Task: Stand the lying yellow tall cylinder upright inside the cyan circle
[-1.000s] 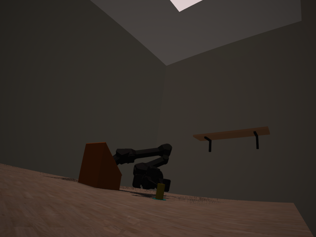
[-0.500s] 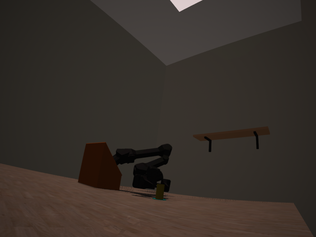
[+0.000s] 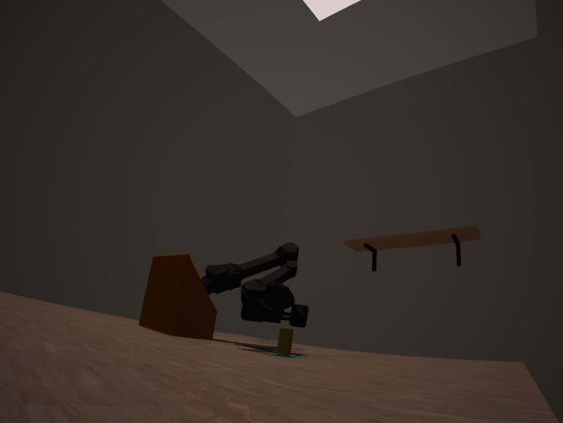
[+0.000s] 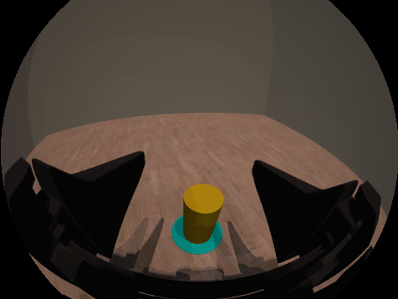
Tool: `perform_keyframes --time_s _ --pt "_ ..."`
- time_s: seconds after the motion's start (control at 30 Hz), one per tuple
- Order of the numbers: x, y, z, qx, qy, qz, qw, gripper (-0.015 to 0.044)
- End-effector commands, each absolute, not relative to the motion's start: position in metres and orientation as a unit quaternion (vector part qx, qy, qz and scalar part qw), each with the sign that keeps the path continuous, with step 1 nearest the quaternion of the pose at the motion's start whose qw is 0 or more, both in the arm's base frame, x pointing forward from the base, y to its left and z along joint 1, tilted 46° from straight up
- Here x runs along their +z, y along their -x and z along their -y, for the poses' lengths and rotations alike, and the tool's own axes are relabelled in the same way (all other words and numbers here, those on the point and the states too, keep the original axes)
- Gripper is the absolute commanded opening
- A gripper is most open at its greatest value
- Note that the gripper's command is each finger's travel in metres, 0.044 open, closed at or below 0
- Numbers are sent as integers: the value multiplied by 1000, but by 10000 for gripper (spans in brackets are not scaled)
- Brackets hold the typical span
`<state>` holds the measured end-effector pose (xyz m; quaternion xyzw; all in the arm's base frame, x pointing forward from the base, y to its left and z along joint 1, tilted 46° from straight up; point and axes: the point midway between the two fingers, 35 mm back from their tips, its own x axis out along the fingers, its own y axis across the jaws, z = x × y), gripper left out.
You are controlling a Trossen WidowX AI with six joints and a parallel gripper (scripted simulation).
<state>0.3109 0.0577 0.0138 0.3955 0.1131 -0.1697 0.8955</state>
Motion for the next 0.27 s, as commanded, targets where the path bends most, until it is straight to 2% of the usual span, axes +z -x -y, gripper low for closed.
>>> perform_keyframes --time_s 0.0,0.23 --pt "25 -309 -44 -169 -393 -114 897 400" --pt "43 -305 -23 -169 -393 -109 897 400"
